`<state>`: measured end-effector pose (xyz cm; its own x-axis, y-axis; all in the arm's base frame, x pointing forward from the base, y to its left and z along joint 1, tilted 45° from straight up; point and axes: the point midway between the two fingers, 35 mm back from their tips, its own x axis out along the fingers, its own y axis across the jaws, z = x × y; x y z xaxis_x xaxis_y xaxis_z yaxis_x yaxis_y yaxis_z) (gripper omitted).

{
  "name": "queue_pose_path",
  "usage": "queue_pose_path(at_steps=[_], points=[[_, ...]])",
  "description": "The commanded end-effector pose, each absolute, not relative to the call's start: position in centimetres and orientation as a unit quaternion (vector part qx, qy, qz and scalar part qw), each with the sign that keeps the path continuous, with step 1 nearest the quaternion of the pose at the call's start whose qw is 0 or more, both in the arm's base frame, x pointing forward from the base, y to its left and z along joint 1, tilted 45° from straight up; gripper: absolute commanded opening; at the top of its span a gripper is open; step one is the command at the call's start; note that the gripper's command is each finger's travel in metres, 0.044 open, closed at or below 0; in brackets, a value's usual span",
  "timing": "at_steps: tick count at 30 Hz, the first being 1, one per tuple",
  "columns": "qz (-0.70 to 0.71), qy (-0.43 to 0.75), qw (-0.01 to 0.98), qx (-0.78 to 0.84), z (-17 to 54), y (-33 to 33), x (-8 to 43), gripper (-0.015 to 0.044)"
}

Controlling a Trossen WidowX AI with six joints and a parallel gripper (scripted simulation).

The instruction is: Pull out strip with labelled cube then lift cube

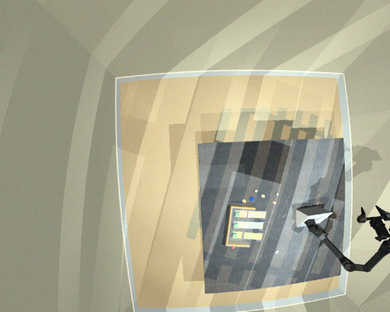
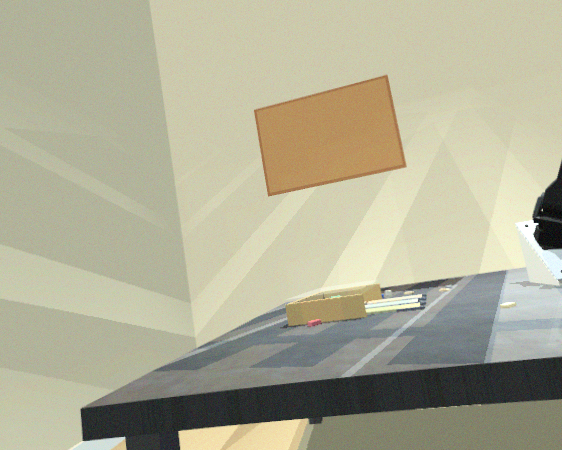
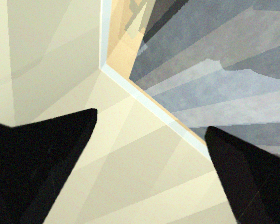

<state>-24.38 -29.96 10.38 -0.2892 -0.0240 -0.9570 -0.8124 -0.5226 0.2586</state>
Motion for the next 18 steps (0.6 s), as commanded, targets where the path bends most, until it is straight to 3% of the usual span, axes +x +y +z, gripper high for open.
queue_pose_path(at_steps=[1, 10, 18], points=[[0.698, 0.395, 0.278, -0.529, 10.3, -30.2, -24.1, 0.04], [0.699, 0.225, 0.005, -0.679, 8.6, -37.1, -10.5, 0.04], [0.615, 0.04, -0.28, -0.736, 7.8, -38.0, 4.3, 0.04]])
